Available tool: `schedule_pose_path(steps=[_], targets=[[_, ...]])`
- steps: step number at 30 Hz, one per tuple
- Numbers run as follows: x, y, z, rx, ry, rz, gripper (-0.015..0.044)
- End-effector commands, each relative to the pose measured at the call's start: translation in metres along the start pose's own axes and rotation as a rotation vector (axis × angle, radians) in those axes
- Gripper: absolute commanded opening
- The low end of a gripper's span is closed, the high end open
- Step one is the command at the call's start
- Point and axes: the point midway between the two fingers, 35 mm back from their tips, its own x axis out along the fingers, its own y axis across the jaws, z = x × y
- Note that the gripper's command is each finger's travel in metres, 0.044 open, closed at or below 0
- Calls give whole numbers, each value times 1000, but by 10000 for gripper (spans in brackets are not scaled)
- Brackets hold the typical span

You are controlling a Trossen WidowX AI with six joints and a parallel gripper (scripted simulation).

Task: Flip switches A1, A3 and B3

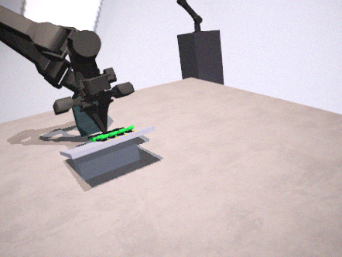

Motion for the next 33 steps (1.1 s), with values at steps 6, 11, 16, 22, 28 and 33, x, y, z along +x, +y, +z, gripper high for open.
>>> schedule_pose_path(steps=[6,11,16,22,28,33], targets=[[2,1,0,-5,0,6,0],[2,1,0,-5,0,6,0],[3,1,0,-5,0,6,0],[4,1,0,-5,0,5,0],[5,1,0,-5,0,5,0],[5,1,0,-5,0,5,0]])
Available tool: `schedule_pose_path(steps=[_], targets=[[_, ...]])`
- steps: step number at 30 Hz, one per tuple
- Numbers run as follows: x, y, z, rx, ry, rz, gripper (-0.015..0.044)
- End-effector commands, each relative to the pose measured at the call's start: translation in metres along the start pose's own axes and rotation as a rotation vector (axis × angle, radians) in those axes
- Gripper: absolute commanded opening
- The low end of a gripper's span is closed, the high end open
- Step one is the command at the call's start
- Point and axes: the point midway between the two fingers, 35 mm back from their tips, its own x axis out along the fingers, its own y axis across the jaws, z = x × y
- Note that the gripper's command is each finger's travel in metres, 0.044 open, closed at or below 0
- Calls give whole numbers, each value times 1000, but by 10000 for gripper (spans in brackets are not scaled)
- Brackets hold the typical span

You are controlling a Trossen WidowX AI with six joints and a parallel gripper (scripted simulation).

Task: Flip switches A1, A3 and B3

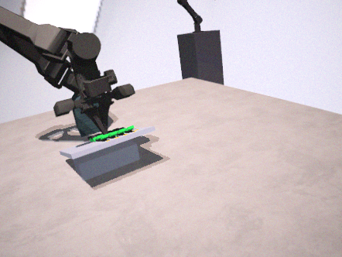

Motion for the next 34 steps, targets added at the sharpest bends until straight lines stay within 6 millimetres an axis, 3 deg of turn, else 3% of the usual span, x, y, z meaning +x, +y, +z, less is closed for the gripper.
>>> schedule_pose_path(steps=[1,3,7,9,17,34], targets=[[1,1,0,-5,0,6,0],[-8,1,1,0,3,4,0],[-56,2,3,-4,23,10,0],[-64,2,3,-5,26,9,0],[-72,12,-8,-5,27,10,0],[-72,12,-8,-5,27,10,0]])
